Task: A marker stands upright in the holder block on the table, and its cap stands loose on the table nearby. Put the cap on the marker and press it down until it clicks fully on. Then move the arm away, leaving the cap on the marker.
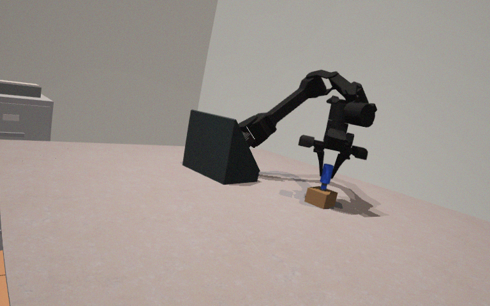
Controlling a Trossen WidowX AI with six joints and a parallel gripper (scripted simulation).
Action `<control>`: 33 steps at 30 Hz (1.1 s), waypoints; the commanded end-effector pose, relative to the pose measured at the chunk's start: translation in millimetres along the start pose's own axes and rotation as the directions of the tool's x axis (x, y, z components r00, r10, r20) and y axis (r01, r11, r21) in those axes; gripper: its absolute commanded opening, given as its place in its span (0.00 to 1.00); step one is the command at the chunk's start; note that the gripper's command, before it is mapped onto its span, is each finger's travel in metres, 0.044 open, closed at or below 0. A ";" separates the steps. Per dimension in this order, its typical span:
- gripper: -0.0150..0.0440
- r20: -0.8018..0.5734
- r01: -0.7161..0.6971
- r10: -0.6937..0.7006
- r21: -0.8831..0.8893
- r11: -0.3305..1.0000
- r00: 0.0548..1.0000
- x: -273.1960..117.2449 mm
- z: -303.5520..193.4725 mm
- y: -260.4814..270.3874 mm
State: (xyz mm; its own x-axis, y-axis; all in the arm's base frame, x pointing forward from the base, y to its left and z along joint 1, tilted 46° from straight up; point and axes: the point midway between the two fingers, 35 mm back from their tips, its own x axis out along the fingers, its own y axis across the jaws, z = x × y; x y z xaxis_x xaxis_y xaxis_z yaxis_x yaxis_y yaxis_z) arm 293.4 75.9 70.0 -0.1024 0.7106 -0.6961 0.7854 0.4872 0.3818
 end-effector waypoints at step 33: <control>0.87 0.001 0.002 -0.002 -0.147 0.989 1.000 -73.4 0.3 -0.4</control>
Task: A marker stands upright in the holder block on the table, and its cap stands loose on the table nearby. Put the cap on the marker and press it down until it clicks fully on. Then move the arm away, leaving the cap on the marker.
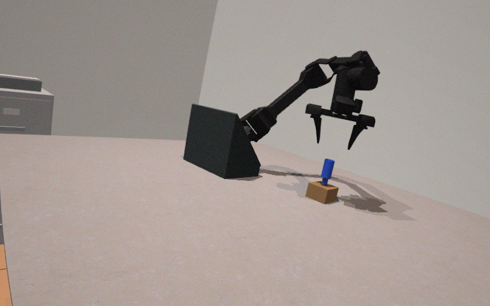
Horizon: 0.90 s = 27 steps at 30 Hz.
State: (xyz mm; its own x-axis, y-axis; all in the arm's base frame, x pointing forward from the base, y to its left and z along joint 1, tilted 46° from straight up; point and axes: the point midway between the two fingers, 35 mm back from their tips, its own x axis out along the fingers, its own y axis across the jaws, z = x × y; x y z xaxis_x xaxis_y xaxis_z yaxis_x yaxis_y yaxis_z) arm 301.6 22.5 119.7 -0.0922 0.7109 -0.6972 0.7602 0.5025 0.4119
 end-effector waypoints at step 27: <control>0.25 -0.008 -0.003 -0.007 -0.820 0.573 1.000 10.9 -3.7 0.3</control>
State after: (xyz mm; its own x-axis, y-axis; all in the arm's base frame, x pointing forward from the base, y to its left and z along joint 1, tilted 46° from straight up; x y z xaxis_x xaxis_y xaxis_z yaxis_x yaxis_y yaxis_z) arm 299.3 29.7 116.1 -0.1003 0.7089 -0.6982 -0.0859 0.6929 0.7159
